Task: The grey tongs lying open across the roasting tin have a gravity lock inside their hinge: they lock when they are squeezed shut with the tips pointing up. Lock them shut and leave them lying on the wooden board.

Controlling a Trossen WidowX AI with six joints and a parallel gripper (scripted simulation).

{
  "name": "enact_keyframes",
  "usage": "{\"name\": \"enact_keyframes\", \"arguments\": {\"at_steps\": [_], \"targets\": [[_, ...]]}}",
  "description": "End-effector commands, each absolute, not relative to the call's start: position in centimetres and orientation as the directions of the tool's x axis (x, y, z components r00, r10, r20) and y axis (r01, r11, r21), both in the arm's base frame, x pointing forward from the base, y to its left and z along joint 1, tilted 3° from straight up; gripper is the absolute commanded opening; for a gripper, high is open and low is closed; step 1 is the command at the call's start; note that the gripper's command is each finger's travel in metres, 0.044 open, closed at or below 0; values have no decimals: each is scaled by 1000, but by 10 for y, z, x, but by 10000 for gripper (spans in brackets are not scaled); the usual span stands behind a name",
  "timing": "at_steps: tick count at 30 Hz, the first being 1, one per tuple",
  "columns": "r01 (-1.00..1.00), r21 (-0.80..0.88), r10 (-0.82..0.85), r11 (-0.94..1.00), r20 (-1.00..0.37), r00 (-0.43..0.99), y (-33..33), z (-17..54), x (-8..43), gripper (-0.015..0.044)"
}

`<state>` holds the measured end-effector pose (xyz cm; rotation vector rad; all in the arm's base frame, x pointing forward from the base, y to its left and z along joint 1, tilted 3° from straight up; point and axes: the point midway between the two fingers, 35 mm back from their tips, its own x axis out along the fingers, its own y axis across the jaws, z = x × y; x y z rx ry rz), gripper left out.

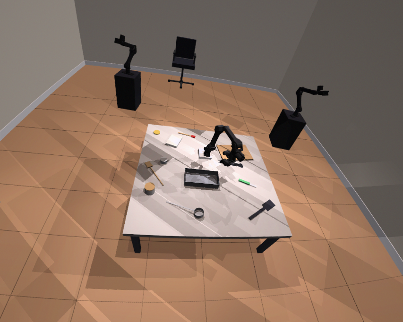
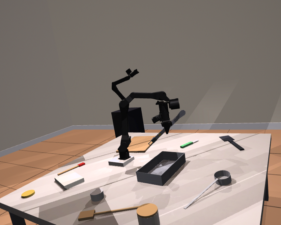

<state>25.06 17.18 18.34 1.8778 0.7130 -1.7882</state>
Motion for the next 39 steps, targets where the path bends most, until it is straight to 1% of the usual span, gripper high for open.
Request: {"name": "enact_keyframes", "arguments": {"at_steps": [1,16,22,26,39], "targets": [[695,-23,62,-718,-998,32,188,186,241,-150],[854,-16,72,-519,-997,24,246,190,188,-150],[865,-16,73,-501,-997,24,250,190,183,-150],[890,-11,73,-456,-997,25,259,190,172,-150],[969,-1,74,-248,-997,18,294,191,114,-150]]}}
